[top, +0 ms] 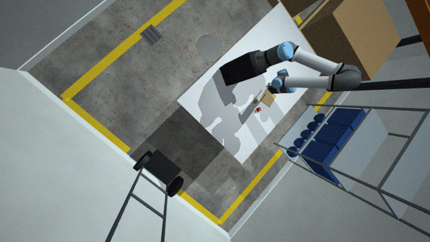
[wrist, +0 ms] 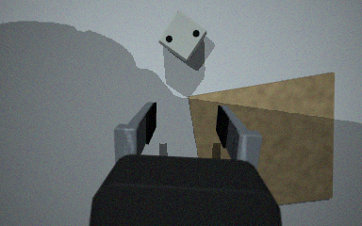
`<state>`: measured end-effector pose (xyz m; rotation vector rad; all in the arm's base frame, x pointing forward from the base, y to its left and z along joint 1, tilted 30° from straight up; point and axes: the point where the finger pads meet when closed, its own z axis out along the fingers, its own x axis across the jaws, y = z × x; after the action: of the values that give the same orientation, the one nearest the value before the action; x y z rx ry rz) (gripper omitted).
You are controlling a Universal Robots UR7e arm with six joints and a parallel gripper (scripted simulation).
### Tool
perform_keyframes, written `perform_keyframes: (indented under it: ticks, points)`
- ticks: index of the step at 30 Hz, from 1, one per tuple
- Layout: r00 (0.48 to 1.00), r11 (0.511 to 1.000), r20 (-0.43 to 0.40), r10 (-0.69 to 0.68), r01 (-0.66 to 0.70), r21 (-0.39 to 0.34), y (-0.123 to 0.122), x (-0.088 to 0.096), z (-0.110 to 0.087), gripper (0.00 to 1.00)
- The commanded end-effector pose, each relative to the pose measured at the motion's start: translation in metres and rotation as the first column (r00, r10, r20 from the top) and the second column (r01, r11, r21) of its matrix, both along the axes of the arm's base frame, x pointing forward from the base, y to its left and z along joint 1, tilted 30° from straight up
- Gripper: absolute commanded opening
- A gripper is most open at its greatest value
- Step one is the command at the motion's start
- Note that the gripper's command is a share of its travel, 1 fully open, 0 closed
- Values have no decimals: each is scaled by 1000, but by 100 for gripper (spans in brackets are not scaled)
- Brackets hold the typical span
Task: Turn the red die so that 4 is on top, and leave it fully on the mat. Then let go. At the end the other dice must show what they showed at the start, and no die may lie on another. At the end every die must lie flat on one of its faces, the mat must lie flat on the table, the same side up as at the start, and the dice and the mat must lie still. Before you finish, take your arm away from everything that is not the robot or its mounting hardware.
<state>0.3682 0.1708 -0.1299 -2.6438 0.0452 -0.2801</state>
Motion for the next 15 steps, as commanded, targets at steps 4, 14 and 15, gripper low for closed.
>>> perform_keyframes:
  ticks: [4, 14, 15]
  points:
    - [1000, 1000, 0, -2, 2, -3, 24, 0, 13, 100]
    - [1000, 1000, 0, -2, 2, -3, 47, -2, 24, 100]
    - [1000, 1000, 0, -2, 2, -3, 48, -2, 25, 100]
